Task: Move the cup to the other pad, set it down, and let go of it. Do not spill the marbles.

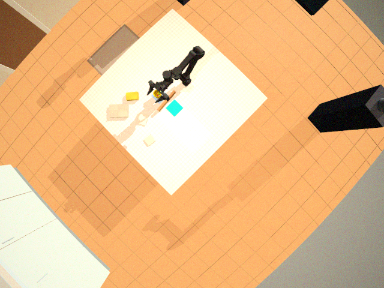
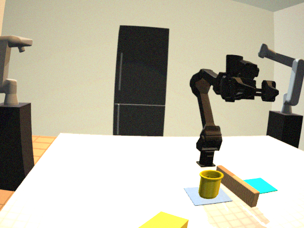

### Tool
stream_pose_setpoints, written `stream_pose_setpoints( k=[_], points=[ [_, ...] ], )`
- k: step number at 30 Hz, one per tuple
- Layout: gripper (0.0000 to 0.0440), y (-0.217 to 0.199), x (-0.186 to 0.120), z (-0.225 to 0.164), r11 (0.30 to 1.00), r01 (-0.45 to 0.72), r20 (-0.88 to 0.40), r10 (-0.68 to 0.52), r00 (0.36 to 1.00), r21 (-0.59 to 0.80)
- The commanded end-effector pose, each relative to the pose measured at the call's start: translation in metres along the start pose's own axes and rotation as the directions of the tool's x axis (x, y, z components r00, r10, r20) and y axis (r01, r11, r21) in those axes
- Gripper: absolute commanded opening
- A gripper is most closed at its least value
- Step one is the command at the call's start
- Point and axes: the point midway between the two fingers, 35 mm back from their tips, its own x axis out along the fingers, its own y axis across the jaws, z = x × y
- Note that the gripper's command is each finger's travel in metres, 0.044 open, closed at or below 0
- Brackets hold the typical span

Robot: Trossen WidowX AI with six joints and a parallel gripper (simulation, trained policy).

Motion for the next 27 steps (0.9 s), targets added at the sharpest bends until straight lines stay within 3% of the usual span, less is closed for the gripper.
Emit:
stream_pose_setpoints(
  k=[1, 12, 27],
  points=[
    [0.0374, -0.001, 0.000, -0.001, 1.000, 0.005, -0.005, -0.005, 1.000, 0.002],
    [0.0094, 0.001, 0.000, -0.017, 0.999, 0.036, -0.124, -0.031, 0.992, 0.041],
    [0.0085, 0.017, 0.004, -0.036, 0.993, 0.035, -0.341, 0.005, 0.940, 0.110]
  ],
)
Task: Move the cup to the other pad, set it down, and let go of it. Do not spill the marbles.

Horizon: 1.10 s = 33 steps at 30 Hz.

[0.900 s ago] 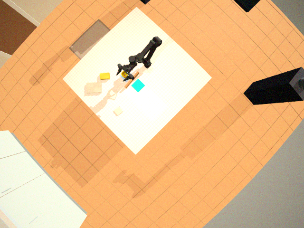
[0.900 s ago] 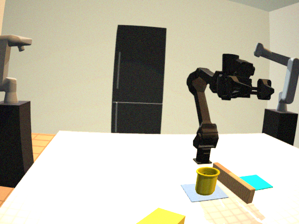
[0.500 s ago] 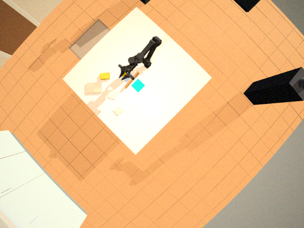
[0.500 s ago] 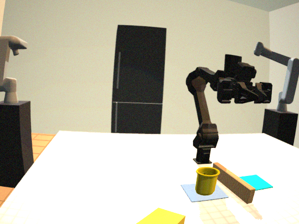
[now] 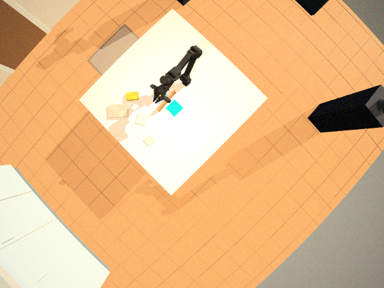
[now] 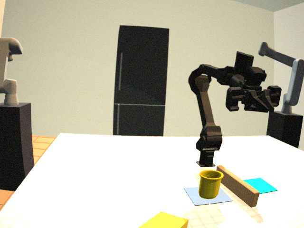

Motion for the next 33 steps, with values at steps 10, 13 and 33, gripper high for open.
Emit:
stream_pose_setpoints(
  k=[10, 13, 33],
  points=[
    [0.0093, 0.008, 0.003, -0.012, 0.999, 0.015, -0.182, -0.008, 0.983, 0.042],
    [0.0095, 0.009, 0.004, -0.017, 0.999, 0.023, -0.230, -0.012, 0.973, 0.045],
    [0.0119, 0.006, -0.001, -0.047, 0.997, 0.081, -0.532, -0.069, 0.844, -0.001]
  ],
)
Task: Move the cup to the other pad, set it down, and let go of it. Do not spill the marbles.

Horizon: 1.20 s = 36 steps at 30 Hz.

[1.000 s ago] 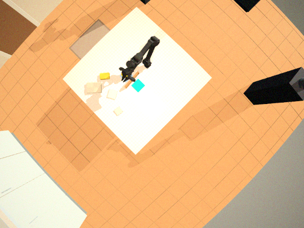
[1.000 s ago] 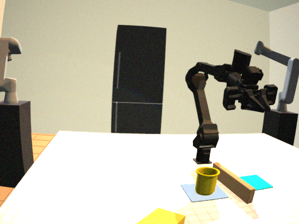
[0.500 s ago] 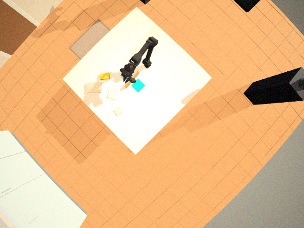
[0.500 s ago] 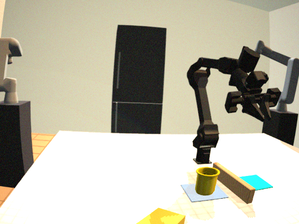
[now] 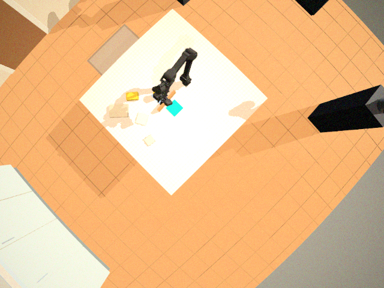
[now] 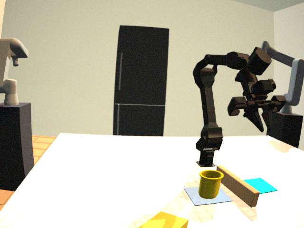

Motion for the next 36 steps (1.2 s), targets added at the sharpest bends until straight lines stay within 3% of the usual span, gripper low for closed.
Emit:
stream_pose_setpoints(
  k=[1, 16, 36],
  points=[
    [0.0120, -0.002, 0.000, -0.002, 1.000, 0.016, -0.039, -0.017, 0.999, -0.008],
    [0.0122, -0.017, 0.003, -0.023, 0.994, 0.074, -0.272, -0.092, 0.958, -0.077],
    [0.0124, -0.054, 0.019, -0.051, 0.975, 0.088, -0.521, -0.185, 0.833, -0.205]
  ],
)
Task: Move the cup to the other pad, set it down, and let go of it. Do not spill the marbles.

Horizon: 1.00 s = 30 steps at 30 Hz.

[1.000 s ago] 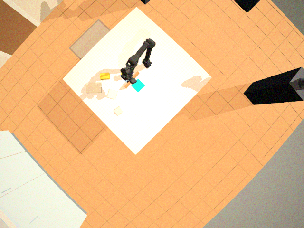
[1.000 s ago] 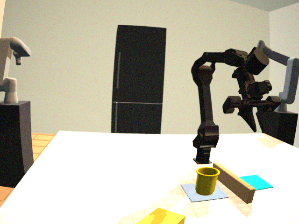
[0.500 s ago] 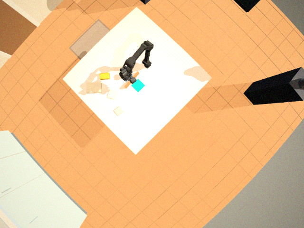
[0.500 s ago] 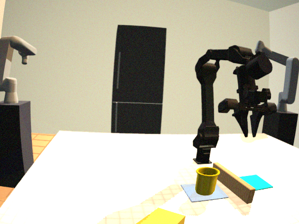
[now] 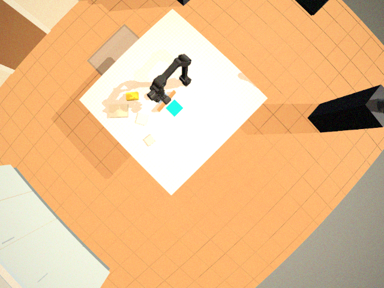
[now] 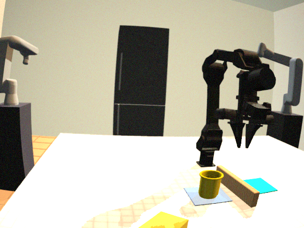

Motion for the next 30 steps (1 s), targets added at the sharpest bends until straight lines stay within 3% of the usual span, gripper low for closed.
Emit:
stream_pose_setpoints(
  k=[1, 30],
  points=[
    [0.0124, -0.006, 0.005, -0.002, 1.000, 0.011, -0.033, -0.012, 0.999, -0.019],
    [0.0172, -0.045, 0.082, -0.029, 0.987, -0.006, -0.229, -0.031, 0.973, -0.161]
  ],
)
